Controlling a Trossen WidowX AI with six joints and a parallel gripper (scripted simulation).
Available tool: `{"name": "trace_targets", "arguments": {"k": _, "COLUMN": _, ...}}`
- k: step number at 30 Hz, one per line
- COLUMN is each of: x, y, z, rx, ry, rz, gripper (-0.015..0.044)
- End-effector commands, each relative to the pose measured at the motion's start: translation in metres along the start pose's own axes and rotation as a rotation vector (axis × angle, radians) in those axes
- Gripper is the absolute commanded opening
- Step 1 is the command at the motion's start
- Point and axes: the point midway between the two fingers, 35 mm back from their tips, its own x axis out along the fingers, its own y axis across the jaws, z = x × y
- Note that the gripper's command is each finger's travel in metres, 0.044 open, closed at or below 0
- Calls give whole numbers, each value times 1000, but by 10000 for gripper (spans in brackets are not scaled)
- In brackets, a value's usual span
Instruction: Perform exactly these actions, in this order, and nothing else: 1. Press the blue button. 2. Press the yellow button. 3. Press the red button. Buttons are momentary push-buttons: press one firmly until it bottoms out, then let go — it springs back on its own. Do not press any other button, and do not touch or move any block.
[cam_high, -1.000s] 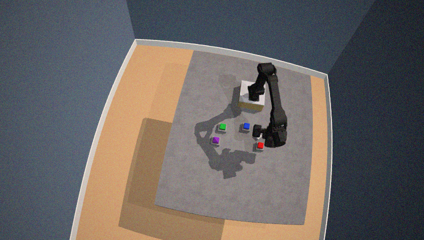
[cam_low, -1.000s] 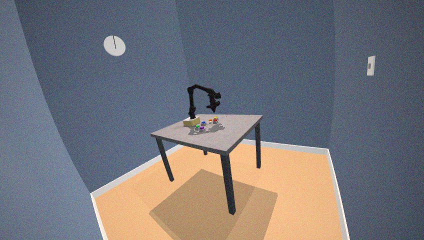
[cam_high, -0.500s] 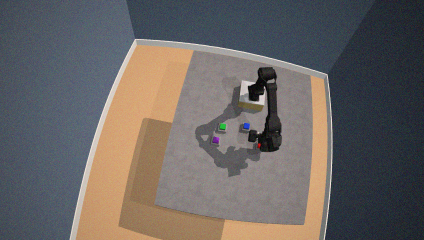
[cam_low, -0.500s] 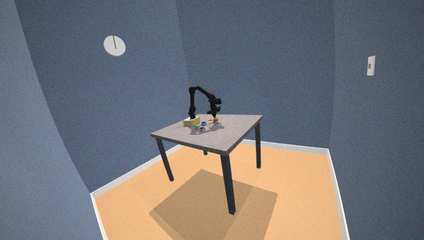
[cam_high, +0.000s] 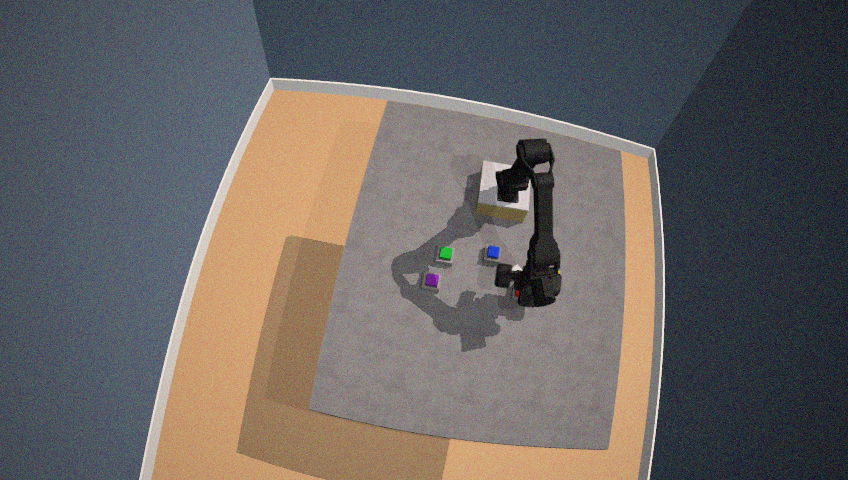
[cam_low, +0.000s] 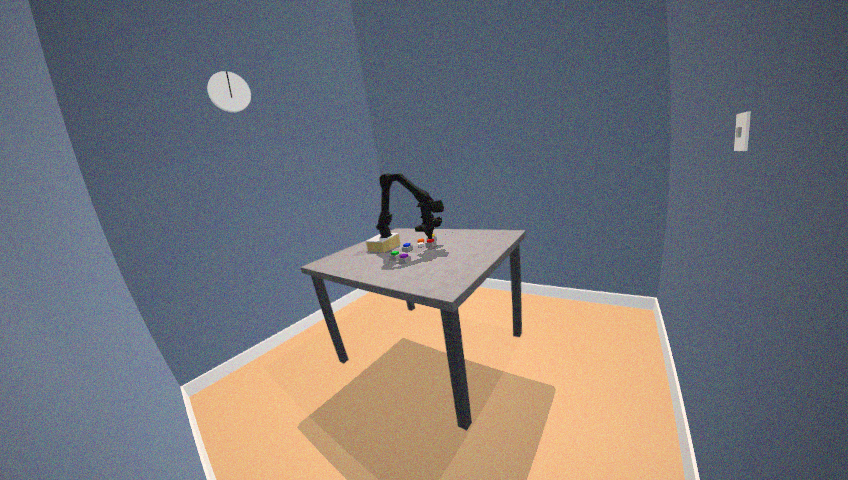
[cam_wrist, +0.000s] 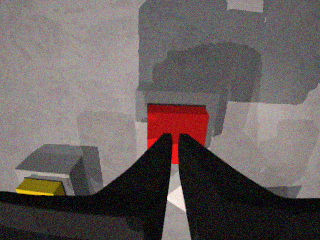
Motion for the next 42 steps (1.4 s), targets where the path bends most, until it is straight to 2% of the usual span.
{"name": "trace_targets", "arguments": {"k": 1, "x": 8, "y": -1, "z": -1, "rx": -3, "ry": 5, "rz": -4, "gripper": 20}}
{"name": "trace_targets", "arguments": {"k": 24, "x": 10, "y": -1, "z": -2, "rx": -3, "ry": 5, "rz": -4, "gripper": 20}}
{"name": "trace_targets", "arguments": {"k": 27, "x": -18, "y": -1, "z": -1, "rx": -2, "ry": 4, "rz": -4, "gripper": 20}}
{"name": "trace_targets", "arguments": {"k": 31, "x": -22, "y": -1, "z": -1, "rx": -3, "ry": 4, "rz": -4, "gripper": 20}}
{"name": "trace_targets", "arguments": {"k": 33, "x": -27, "y": 8, "z": -2, "rx": -3, "ry": 4, "rz": -3, "gripper": 72}}
{"name": "trace_targets", "arguments": {"k": 42, "x": -84, "y": 119, "z": -48, "rx": -3, "ry": 8, "rz": 6, "gripper": 309}}
